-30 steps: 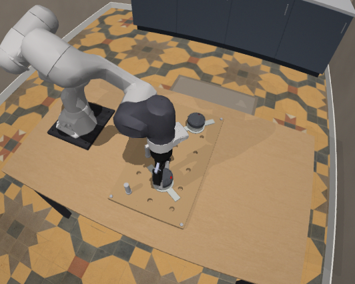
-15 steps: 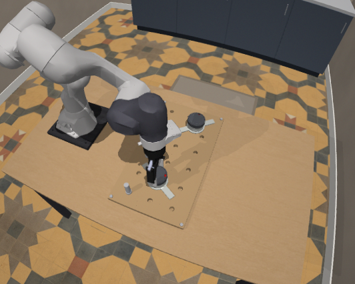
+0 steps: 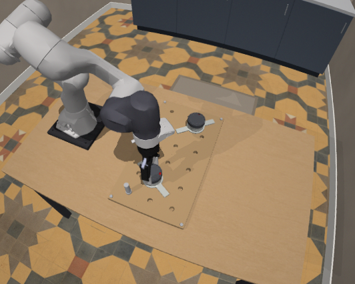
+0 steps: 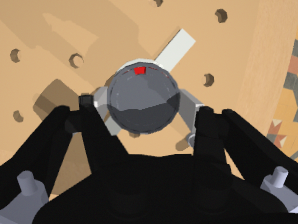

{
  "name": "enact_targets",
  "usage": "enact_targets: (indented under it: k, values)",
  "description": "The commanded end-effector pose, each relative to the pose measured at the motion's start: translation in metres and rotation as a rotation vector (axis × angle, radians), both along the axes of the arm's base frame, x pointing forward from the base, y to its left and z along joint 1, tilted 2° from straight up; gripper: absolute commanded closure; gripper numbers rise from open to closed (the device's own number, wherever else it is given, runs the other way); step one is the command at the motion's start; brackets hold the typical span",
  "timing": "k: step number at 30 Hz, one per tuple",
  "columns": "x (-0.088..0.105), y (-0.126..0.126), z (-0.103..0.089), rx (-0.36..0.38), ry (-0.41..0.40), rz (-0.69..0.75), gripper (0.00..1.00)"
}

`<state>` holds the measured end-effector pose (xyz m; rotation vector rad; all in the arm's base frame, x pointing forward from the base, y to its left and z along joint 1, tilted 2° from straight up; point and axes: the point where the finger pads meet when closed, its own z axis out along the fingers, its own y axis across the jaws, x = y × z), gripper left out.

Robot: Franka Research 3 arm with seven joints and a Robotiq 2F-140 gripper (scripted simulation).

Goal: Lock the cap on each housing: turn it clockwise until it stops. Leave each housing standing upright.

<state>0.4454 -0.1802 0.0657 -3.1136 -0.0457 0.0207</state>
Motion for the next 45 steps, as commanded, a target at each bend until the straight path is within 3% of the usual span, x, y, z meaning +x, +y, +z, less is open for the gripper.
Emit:
enact_targets:
  k: [1,45]
  values:
    - [-0.006,0.001,-0.001,0.002,0.000,0.008,0.90]
    - [-0.054,0.005,0.000,0.002,0.000,0.008,0.90]
